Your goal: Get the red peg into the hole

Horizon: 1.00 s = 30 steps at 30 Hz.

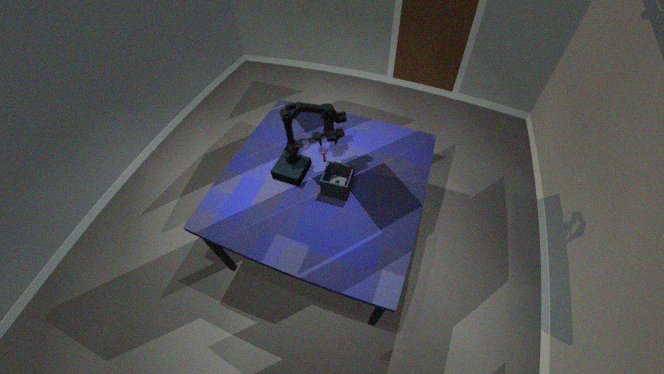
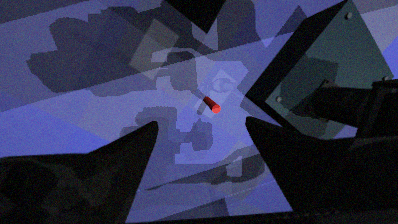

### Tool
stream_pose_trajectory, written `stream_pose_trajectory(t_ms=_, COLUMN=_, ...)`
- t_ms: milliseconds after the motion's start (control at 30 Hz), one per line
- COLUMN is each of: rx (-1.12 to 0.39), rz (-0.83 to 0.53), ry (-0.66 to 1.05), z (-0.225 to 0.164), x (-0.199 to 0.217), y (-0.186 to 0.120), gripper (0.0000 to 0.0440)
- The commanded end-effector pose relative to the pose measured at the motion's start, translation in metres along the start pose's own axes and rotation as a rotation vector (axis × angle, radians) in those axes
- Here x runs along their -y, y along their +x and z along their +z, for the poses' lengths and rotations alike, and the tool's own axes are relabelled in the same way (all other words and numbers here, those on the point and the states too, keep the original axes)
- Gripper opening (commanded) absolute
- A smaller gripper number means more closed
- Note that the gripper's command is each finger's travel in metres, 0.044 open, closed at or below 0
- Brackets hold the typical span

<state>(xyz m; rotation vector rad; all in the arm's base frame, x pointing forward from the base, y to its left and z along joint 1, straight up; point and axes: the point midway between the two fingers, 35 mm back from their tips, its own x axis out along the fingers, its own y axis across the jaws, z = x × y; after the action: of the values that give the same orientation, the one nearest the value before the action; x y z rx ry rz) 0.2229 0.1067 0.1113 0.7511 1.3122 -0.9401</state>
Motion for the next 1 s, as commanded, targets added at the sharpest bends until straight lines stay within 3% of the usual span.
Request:
stream_pose_trajectory(t_ms=0, rx=-0.040, rz=-0.054, ry=0.031, z=-0.004, x=0.015, y=0.012, gripper=0.0440)
stream_pose_trajectory(t_ms=733, rx=-0.090, rz=-0.097, ry=0.176, z=-0.007, x=0.036, y=0.085, gripper=0.0410)
stream_pose_trajectory(t_ms=900, rx=-0.094, rz=-0.086, ry=0.206, z=-0.008, x=0.036, y=0.099, gripper=0.0389)
stream_pose_trajectory(t_ms=967, rx=-0.097, rz=-0.078, ry=0.214, z=-0.008, x=0.034, y=0.103, gripper=0.0361)
